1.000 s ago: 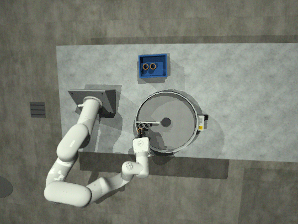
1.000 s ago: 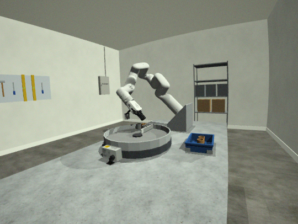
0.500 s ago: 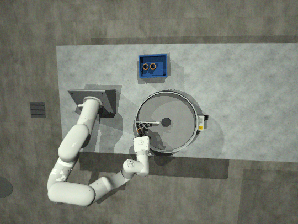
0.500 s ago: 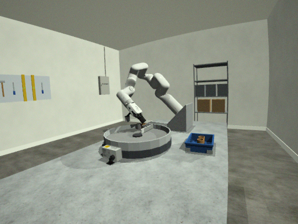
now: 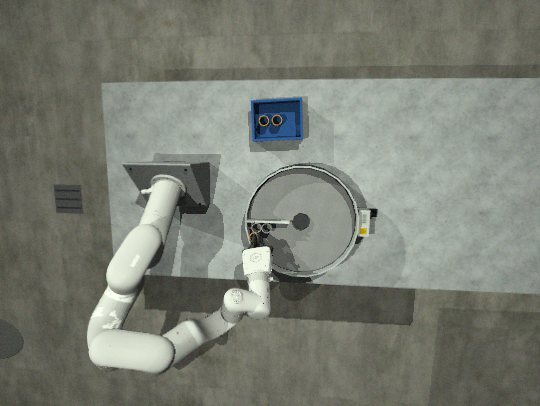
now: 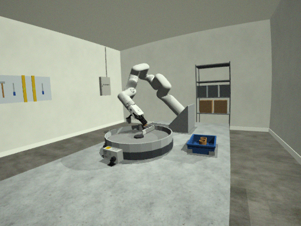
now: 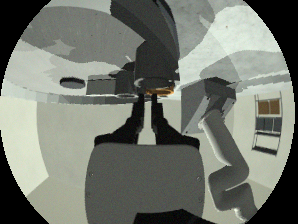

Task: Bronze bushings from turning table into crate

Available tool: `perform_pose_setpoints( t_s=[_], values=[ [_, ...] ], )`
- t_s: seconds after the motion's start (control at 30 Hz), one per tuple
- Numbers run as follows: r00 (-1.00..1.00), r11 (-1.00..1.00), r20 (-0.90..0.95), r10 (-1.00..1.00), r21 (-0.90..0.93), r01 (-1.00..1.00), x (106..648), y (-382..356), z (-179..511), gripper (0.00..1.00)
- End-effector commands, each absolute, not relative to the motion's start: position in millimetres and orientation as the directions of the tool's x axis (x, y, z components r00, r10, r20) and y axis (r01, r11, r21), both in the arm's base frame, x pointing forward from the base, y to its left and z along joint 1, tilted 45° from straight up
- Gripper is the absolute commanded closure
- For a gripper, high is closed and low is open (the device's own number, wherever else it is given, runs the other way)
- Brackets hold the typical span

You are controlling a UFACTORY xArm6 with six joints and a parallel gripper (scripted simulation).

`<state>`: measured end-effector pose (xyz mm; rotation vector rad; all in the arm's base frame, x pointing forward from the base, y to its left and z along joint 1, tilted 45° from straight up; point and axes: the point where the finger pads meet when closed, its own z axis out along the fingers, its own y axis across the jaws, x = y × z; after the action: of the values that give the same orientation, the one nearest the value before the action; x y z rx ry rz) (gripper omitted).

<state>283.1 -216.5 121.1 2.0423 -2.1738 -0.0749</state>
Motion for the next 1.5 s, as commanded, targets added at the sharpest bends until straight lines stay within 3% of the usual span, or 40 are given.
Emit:
perform_pose_setpoints(
  t_s=[0.0,0.53,0.57,1.47],
  values=[
    [-0.056,0.067,0.082,-0.995,0.142,-0.988,283.0,-221.0,117.4,0.89],
    [-0.056,0.067,0.082,-0.995,0.142,-0.988,282.5,-223.6,114.8,0.89],
    [-0.056,0.067,0.082,-0.995,0.142,-0.988,282.5,-223.6,114.8,1.00],
    [-0.056,0.067,0.082,-0.995,0.142,-0.988,282.5,-223.6,114.8,1.00]
  ],
)
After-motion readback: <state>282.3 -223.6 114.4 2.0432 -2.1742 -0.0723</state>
